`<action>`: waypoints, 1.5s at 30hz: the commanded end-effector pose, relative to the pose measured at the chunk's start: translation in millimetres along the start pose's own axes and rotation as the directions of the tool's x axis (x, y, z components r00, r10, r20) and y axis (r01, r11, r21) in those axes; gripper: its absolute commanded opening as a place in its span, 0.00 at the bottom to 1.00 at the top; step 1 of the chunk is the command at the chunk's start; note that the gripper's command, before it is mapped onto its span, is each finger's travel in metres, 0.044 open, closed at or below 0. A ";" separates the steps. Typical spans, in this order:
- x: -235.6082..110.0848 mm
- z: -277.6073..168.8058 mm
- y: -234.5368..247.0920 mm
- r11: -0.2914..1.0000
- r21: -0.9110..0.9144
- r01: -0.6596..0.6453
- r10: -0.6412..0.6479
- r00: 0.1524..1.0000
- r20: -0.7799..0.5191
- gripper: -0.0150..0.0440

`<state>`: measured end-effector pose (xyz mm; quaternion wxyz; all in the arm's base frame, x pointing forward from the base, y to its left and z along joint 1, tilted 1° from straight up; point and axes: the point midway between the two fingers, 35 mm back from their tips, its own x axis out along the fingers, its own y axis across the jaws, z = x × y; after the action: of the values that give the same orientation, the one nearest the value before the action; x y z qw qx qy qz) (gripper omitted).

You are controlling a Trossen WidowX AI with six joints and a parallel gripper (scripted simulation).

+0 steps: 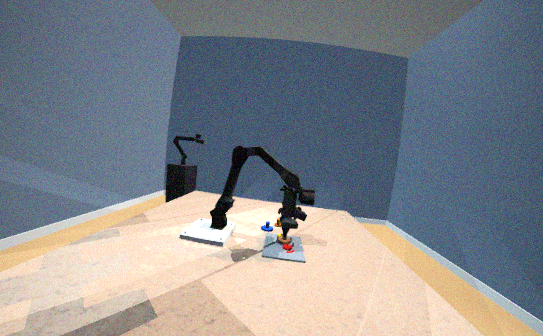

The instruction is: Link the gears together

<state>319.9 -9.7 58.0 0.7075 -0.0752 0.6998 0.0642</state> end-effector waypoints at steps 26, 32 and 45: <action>6.6 1.1 -0.5 0.966 -0.257 0.002 -0.002 1.000 0.001 0.25; 5.4 1.1 -0.1 0.979 -0.204 0.002 -0.002 1.000 0.001 0.43; -41.3 1.1 0.3 0.991 -0.130 0.002 -0.002 1.000 0.001 0.49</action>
<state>318.4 -8.8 75.8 0.6925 -0.1240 0.7013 0.1149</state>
